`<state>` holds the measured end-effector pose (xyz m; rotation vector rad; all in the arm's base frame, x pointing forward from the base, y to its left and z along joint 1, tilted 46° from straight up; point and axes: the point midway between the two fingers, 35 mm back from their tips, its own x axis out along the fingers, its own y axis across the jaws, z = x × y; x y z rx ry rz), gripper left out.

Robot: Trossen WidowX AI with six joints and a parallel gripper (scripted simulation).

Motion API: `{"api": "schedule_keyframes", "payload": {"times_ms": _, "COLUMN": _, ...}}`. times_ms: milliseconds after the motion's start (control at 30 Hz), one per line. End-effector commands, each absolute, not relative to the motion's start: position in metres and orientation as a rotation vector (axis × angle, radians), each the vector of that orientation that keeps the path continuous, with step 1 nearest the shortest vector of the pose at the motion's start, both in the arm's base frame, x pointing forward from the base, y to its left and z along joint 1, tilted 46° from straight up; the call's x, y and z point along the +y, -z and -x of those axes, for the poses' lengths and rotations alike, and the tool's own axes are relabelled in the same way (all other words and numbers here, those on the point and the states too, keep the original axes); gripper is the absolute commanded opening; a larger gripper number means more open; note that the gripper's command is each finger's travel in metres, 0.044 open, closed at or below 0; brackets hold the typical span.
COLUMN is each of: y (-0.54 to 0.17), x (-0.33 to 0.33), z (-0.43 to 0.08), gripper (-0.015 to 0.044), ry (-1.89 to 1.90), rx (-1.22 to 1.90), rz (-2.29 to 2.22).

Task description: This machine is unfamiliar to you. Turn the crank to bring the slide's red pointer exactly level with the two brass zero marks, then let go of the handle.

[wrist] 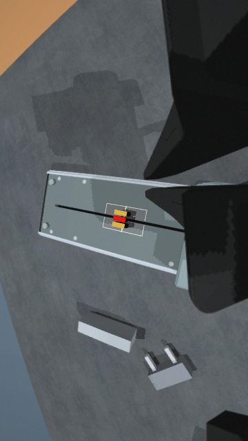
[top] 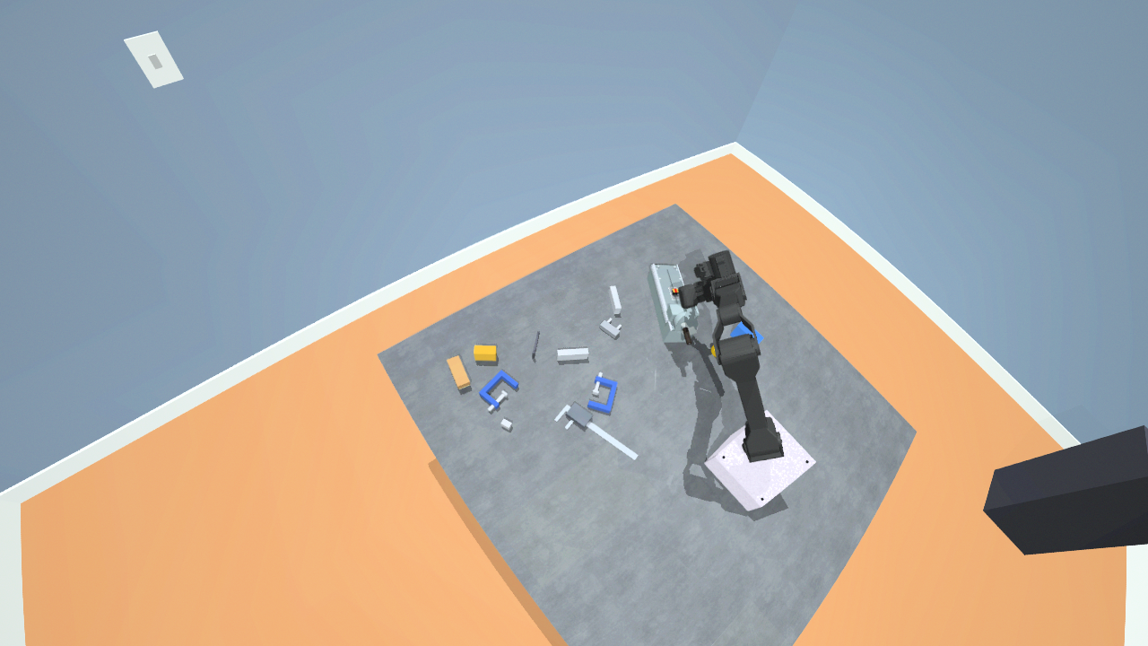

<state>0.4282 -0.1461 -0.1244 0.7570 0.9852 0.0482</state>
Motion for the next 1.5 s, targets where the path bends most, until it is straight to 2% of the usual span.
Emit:
{"api": "schedule_keyframes", "payload": {"times_ms": 0, "y": 0.1244, "x": -0.1462, "z": -0.4282, "gripper": 0.0000, "ry": -0.048, "rx": 0.985, "rz": -0.757}}
{"api": "schedule_keyframes", "payload": {"times_ms": 567, "y": 0.1244, "x": -0.1461, "z": -0.4282, "gripper": 0.0000, "ry": -0.049, "rx": 0.985, "rz": -0.757}}
{"api": "schedule_keyframes", "payload": {"times_ms": 1133, "y": 0.1244, "x": -0.1461, "z": -0.4282, "gripper": 0.0440, "ry": -0.049, "rx": 0.985, "rz": -0.757}}
{"api": "schedule_keyframes", "payload": {"times_ms": 1167, "y": 0.1244, "x": -0.1461, "z": -0.4282, "gripper": 0.0440, "ry": -0.049, "rx": 0.985, "rz": -0.757}}
{"api": "schedule_keyframes", "payload": {"times_ms": 1467, "y": 0.1244, "x": -0.1461, "z": -0.4282, "gripper": 0.0204, "ry": -0.049, "rx": 0.985, "rz": -0.757}}
